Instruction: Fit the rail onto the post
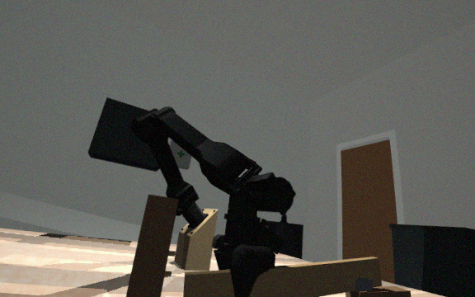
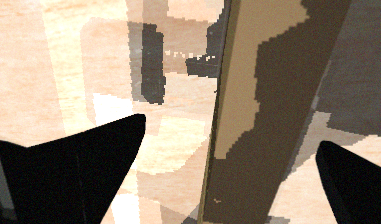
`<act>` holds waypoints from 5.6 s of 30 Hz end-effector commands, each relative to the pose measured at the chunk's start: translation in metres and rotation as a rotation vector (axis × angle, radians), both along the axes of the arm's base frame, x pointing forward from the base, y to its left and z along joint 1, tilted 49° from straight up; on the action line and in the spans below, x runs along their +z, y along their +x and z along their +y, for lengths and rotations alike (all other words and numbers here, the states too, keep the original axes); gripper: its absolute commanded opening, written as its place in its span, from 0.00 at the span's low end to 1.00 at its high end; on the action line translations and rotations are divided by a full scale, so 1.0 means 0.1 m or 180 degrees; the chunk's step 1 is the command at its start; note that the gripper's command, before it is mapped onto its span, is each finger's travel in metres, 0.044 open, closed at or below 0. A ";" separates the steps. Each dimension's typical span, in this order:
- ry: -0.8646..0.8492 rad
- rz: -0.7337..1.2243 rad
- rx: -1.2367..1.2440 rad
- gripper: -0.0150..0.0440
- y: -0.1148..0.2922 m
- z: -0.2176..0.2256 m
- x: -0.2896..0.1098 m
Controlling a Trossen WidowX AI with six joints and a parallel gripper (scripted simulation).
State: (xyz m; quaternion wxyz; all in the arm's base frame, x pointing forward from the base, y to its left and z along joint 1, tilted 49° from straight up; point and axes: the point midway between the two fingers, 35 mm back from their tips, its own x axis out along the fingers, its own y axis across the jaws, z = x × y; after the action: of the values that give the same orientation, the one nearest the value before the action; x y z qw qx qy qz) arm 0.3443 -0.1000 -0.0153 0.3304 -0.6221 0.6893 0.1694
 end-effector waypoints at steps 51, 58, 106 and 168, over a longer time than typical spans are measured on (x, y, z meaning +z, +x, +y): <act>-0.0016 0.0014 0.0017 0.25 0.01 0.07 0.06; -0.0015 0.0013 0.0017 0.25 0.02 0.10 0.08; -0.0012 0.0013 0.0017 0.25 0.04 0.28 0.24; -0.0012 0.0013 0.0017 0.25 0.02 0.26 0.24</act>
State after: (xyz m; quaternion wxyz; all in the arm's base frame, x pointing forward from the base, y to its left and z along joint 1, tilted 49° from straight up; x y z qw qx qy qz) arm 0.3449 -0.0765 0.0077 0.3218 -0.6231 0.6932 0.1664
